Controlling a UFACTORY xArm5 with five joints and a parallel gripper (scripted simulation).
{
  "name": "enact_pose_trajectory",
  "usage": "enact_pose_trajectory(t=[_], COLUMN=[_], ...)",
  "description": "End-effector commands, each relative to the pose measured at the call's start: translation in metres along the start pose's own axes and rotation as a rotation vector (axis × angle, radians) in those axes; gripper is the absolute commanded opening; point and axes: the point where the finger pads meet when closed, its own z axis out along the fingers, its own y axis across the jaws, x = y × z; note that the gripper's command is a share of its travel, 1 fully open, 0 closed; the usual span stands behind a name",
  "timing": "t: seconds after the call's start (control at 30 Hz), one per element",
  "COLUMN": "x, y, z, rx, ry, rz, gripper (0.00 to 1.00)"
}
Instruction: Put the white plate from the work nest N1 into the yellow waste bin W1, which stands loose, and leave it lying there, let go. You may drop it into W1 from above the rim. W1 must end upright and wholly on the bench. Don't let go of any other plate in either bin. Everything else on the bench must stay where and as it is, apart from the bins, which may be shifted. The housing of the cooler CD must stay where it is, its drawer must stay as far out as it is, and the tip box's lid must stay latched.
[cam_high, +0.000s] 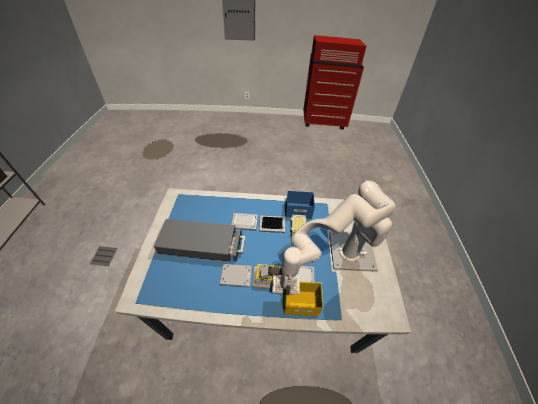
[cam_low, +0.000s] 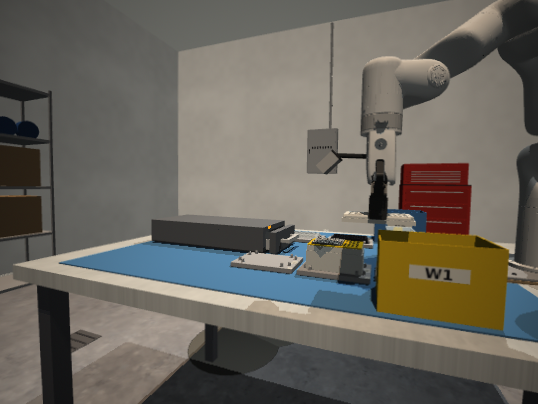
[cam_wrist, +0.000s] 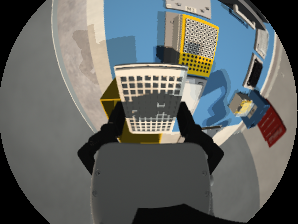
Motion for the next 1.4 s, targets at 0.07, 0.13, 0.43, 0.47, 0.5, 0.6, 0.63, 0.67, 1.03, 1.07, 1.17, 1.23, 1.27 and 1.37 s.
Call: enact_pose_trajectory(t=[0.07, 0.13, 0.43, 0.47, 0.5, 0.6, 0.63, 0.67, 1.03, 1.07, 1.17, 1.23, 1.27, 1.37], x=[-0.009, -0.014, -0.037, -0.039, -0.039, -0.044, -0.047, -0.049, -0.077, -0.077, -0.082, -0.087, -0.089, -0.09], y=[-0.004, -0.006, -0.015, -0.015, -0.015, -0.017, -0.018, -0.019, -0.029, -0.029, -0.031, -0.033, -0.034, -0.034], z=[-0.002, -0.002, -0.002, -0.002, -0.002, -0.002, -0.002, -0.002, -0.003, -0.003, -0.003, -0.003, -0.003, -0.003], rx=[0.003, 0.003, 0.004, 0.004, 0.004, 0.004, 0.004, 0.004, 0.006, 0.006, 0.006, 0.006, 0.006, 0.006], ry=[0.004, 0.004, 0.004, 0.005, 0.005, 0.005, 0.005, 0.005, 0.005, 0.005, 0.005, 0.005, 0.005, 0.005], rz=[0.001, 0.001, 0.001, 0.001, 0.001, 0.001, 0.001, 0.001, 0.001, 0.001, 0.001, 0.001, 0.001, 0.001], gripper=[0.0, 0.0, 0.0, 0.0, 0.0, 0.0, 0.0, 0.0, 0.0, 0.0, 0.0, 0.0, 0.0, 0.0])
